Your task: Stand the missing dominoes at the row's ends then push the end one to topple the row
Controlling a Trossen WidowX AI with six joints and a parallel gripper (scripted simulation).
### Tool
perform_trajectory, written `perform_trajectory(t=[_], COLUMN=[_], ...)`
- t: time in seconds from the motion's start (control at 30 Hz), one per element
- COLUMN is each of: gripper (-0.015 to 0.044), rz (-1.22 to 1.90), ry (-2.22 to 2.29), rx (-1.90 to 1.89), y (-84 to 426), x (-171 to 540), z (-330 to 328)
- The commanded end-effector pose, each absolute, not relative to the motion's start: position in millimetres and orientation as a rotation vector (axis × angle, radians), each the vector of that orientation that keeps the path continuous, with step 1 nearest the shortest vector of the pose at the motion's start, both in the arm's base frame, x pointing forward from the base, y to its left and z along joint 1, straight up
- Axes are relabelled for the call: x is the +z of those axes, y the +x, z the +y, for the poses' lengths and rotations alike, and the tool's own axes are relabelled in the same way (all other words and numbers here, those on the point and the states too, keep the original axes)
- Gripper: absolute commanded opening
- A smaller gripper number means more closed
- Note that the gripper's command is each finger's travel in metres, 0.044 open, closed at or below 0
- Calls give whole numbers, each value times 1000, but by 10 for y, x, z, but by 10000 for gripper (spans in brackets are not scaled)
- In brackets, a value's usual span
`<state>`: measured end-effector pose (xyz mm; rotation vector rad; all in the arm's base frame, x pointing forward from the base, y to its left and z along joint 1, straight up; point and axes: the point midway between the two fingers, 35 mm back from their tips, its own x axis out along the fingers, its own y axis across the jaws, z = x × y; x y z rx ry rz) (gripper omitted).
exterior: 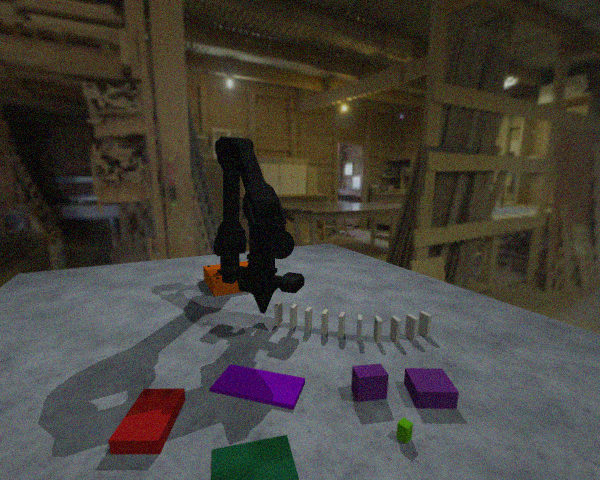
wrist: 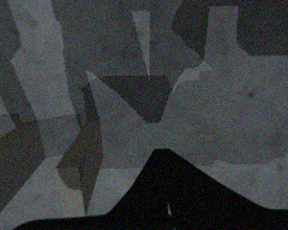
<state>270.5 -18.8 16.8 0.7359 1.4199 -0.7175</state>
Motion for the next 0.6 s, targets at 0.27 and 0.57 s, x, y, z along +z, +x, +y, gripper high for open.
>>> perform_trajectory(t=[0.27, 0.57], gripper=[0, 0], rz=[1409, 1409], ry=[737, 738], rx=[-717, -716], y=[2837, 2955], x=[136, 144], z=[-123, -38])
